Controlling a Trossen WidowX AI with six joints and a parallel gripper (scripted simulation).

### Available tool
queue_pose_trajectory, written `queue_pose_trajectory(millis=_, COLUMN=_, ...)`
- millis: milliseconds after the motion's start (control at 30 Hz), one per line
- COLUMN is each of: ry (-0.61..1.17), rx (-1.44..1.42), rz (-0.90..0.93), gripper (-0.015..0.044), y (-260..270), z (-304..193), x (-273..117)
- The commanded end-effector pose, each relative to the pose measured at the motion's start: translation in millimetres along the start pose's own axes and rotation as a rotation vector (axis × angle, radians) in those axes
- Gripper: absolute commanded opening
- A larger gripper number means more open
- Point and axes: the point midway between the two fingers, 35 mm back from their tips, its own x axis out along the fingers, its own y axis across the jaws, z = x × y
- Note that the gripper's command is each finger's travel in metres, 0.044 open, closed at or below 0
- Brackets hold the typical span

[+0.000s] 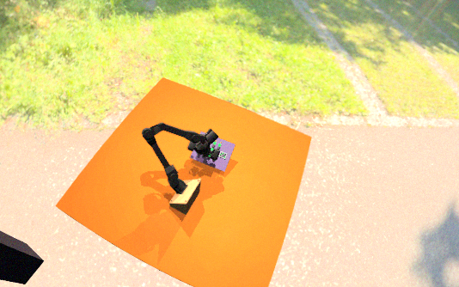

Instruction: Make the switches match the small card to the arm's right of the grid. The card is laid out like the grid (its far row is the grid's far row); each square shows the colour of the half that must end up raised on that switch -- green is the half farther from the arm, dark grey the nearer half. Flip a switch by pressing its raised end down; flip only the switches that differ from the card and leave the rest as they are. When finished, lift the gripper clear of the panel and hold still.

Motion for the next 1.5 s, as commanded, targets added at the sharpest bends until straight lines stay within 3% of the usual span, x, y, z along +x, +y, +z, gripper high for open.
queue_pose_trajectory(millis=0, ry=-0.001, rx=0.007, rz=0.004, gripper=0.0, y=1, z=0, x=1)
queue_pose_trajectory(millis=1000, ry=-0.001, rx=0.007, rz=0.005, gripper=0.0, y=1, z=0, x=5)
queue_pose_trajectory(millis=1233, ry=-0.024, rx=0.008, rz=0.001, gripper=0.0, y=-1, z=-3, x=-58)
queue_pose_trajectory(millis=1467, ry=-0.025, rx=0.008, rz=0.0, gripper=0.0, y=-17, z=-2, x=-61)
